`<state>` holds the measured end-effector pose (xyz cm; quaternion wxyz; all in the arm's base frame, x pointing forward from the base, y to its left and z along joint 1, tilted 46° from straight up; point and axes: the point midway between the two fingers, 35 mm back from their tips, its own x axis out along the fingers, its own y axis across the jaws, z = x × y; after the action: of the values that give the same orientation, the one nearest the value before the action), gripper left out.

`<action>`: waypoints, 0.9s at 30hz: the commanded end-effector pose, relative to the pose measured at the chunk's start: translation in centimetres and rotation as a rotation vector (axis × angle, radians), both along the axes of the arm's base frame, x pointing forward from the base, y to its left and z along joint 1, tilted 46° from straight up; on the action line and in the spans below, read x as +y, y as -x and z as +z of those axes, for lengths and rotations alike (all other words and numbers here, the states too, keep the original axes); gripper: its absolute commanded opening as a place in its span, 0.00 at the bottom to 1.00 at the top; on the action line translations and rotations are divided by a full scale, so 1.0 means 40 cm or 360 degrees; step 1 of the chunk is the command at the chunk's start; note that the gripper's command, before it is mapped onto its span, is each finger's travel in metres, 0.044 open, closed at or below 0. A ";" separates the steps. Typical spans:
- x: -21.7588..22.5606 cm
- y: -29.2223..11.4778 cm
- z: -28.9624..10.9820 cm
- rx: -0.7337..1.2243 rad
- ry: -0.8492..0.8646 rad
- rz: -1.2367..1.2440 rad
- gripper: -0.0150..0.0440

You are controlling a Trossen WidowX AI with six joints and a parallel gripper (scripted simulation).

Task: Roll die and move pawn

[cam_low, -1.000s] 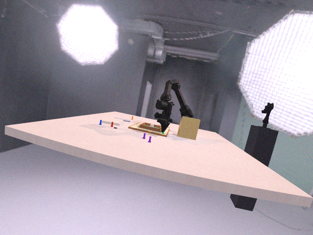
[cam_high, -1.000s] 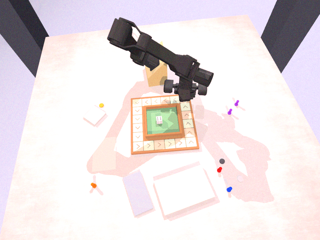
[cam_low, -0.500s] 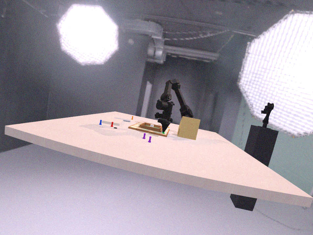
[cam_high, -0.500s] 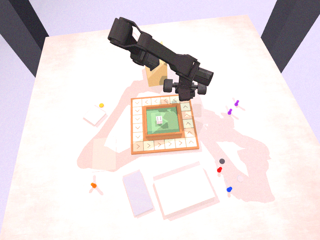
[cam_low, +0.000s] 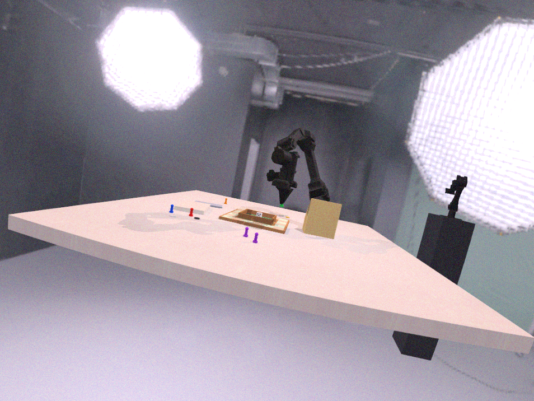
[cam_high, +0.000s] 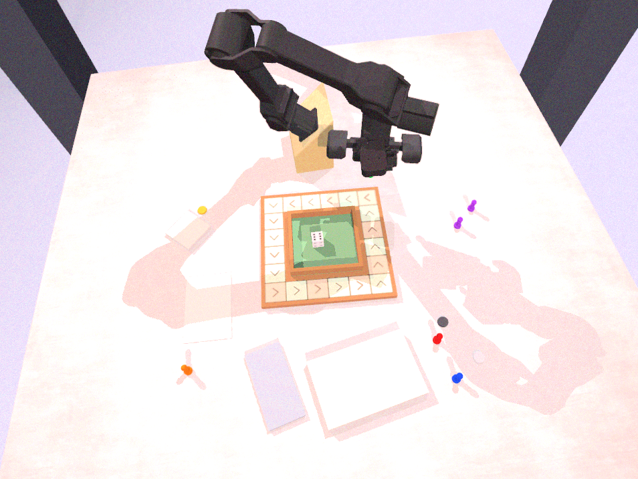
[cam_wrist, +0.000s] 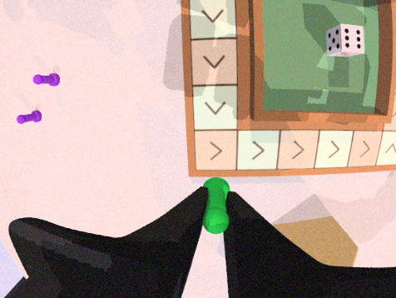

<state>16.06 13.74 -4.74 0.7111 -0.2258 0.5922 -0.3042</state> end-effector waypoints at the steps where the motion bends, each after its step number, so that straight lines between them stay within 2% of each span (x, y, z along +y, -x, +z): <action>1: 0.043 0.010 0.054 -0.0013 -0.0021 -0.0009 0.25; 8: 0.038 0.001 0.073 -0.0007 -0.0031 -0.0006 0.25; 27: -0.151 -0.123 0.191 0.0015 -0.0120 0.0027 0.25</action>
<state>20.67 9.16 2.23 0.7185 -0.2037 0.6053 -0.2755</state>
